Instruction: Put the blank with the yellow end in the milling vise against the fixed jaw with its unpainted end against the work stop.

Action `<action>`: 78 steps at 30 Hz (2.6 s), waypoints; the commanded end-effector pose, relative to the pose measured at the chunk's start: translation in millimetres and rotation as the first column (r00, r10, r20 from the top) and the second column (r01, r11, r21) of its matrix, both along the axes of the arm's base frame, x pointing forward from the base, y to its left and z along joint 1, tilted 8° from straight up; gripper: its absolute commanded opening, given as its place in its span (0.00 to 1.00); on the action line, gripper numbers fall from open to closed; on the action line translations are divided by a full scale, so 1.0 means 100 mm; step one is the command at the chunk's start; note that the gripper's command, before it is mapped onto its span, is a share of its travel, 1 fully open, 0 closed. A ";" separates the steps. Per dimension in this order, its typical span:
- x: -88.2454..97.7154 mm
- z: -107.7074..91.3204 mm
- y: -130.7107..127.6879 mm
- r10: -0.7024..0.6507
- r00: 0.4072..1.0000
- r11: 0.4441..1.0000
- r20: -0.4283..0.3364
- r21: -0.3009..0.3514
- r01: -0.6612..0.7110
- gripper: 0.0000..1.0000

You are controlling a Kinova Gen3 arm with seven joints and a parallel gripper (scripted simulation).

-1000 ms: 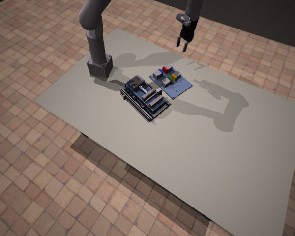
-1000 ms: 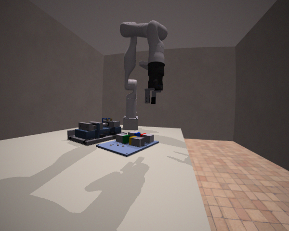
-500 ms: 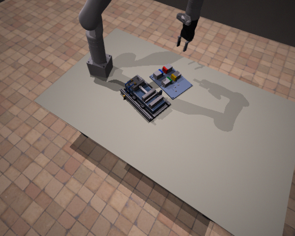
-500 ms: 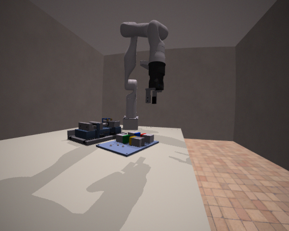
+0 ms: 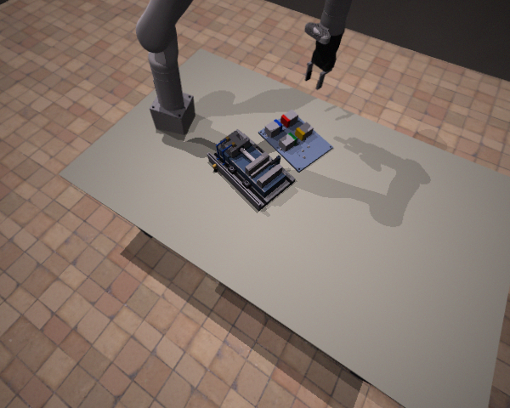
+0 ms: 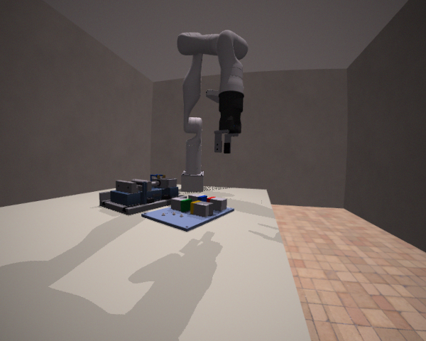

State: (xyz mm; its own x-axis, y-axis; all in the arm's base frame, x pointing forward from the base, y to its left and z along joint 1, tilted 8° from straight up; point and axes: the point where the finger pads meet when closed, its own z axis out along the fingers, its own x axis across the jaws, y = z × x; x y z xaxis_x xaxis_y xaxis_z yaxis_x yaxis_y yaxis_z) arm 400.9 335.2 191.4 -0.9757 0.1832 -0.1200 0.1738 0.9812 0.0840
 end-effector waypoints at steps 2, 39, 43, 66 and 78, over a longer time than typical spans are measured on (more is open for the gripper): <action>0.00 -0.01 -0.02 -0.008 1.000 1.000 0.000 -0.002 0.008 1.00; -0.01 -0.01 -0.01 0.001 1.000 1.000 -0.001 -0.003 -0.001 1.00; -0.01 -0.01 -0.01 0.001 1.000 1.000 -0.001 -0.003 -0.001 1.00; -0.01 -0.01 -0.01 0.001 1.000 1.000 -0.001 -0.003 -0.001 1.00; 0.00 -0.08 -0.01 0.000 1.000 1.000 -0.001 -0.003 0.000 1.00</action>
